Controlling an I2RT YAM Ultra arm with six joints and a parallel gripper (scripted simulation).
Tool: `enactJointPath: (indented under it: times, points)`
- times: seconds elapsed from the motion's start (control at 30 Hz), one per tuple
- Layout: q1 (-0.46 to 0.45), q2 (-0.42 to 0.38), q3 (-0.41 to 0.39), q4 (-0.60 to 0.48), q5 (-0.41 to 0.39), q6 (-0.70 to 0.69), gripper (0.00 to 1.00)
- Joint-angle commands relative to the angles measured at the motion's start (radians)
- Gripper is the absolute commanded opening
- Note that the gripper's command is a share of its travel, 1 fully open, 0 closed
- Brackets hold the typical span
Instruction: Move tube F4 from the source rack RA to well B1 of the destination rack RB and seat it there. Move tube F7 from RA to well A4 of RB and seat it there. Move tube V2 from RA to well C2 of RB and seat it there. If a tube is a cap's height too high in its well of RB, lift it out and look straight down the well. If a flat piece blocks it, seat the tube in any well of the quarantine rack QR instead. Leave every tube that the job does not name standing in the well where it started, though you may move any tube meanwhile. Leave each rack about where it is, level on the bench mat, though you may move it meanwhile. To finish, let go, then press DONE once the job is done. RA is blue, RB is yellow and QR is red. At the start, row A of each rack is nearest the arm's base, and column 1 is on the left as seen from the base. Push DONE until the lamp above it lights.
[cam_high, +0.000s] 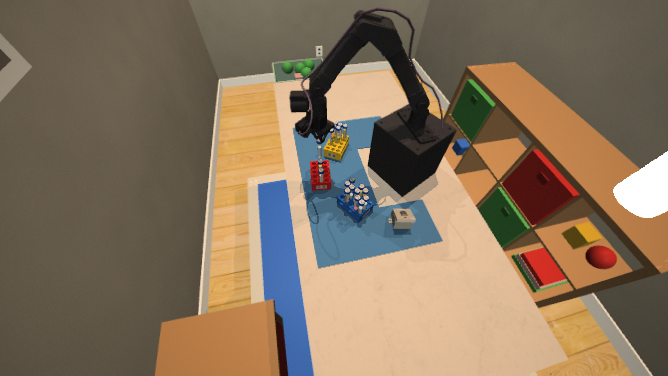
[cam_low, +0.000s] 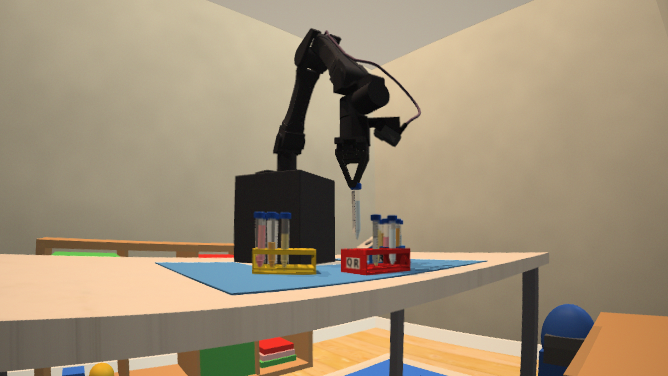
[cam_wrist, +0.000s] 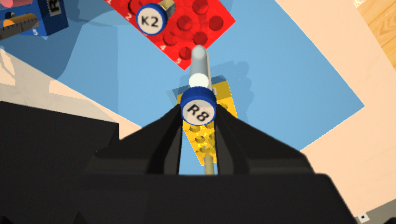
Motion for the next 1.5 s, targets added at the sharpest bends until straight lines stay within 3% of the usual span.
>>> enactJointPath:
  times: [0.0, 0.57, 0.77, 1.47]
  points:
    - [0.016, 0.013, 0.009, 0.018, -0.007, 0.007, 0.0]
    - [0.016, 0.032, 0.033, 0.028, -0.007, 0.008, 0.0]
    - [0.016, 0.034, -0.014, 0.034, -0.007, 0.008, 0.0]
    - [0.016, 0.047, -0.017, 0.056, -0.007, 0.008, 0.0]
